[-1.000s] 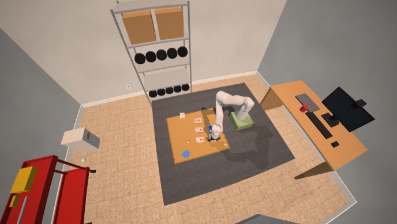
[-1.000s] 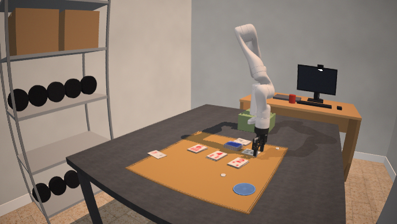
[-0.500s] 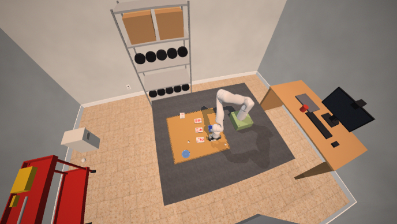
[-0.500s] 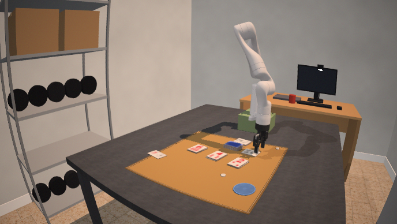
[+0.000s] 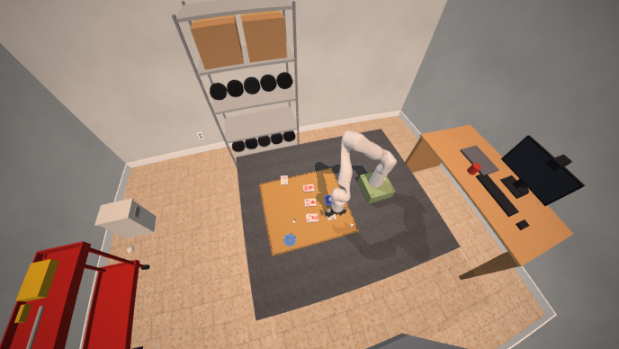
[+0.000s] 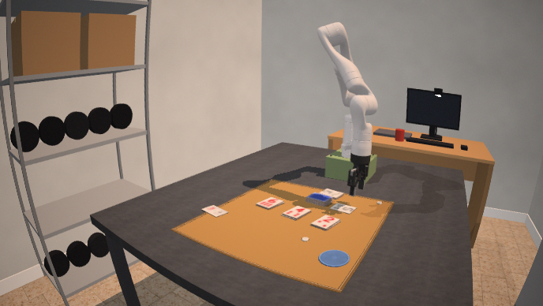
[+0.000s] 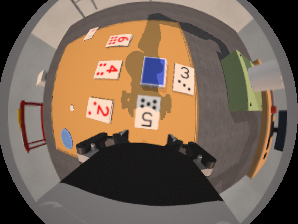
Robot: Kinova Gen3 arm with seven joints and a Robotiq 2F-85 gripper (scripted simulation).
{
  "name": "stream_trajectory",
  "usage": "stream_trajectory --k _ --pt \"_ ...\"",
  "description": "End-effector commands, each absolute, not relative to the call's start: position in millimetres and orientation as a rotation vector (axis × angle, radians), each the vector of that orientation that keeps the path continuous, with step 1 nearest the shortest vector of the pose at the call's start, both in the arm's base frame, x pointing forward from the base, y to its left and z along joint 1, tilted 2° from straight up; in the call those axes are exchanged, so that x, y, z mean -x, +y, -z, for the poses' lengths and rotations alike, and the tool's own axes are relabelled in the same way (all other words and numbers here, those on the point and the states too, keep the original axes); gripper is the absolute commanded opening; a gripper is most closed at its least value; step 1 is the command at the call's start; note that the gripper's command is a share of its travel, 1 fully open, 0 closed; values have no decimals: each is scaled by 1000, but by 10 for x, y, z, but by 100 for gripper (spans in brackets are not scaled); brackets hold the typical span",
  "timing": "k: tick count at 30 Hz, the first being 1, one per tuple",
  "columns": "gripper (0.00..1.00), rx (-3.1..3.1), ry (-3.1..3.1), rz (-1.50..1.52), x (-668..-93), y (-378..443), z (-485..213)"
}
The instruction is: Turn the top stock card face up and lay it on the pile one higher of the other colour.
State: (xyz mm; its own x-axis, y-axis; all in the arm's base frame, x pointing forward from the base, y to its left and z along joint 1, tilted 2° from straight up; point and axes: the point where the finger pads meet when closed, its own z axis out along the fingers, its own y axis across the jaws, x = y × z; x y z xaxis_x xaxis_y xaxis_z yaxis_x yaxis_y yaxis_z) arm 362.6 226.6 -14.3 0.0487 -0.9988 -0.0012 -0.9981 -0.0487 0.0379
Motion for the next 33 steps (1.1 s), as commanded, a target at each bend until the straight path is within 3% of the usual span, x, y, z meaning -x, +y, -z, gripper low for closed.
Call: stream_trajectory --k 1,33 --pt "85 -2258 -2168 29 -3699 2253 13" --pt "85 -2261 -2170 35 -3700 2251 -50"
